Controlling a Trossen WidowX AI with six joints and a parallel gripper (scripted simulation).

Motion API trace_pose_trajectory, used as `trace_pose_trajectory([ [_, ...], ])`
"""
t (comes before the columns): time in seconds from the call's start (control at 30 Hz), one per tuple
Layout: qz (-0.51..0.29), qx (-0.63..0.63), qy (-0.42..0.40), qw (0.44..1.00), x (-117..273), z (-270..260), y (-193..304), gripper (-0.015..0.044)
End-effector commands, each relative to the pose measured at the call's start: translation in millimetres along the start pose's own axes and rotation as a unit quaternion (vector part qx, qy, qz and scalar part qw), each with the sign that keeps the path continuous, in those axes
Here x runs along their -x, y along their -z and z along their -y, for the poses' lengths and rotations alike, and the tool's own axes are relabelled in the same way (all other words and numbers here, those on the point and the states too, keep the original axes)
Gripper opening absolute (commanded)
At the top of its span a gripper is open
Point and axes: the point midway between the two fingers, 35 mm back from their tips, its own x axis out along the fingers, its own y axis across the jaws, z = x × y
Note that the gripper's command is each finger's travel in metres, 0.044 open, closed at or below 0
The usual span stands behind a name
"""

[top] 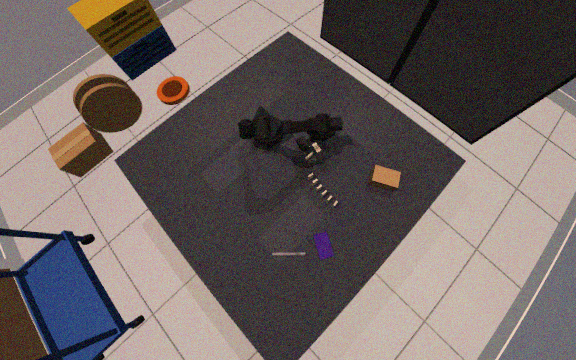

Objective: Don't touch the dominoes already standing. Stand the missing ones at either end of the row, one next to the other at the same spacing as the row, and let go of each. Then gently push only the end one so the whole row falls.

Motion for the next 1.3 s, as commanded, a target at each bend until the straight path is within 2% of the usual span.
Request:
trace_pose_trajectory([
  [0.0, -0.002, 0.002, 0.0, 1.0, -0.6, 0.0, 0.4, 0.0309],
  [0.27, -0.002, 0.002, 0.0, 1.0, -0.6, 0.0, 0.4, 0.0107],
  [0.6, -0.002, 0.002, 0.0, 1.0, 1.2, 0.0, 0.3, 0.0107],
  [1.07, 0.0, 0.003, 0.001, 1.0, 152.6, -0.1, -7.0, 0.0107],
  [1.27, 0.0, -0.007, 0.002, 1.0, 160.5, -1.7, -6.2, 0.0107],
])
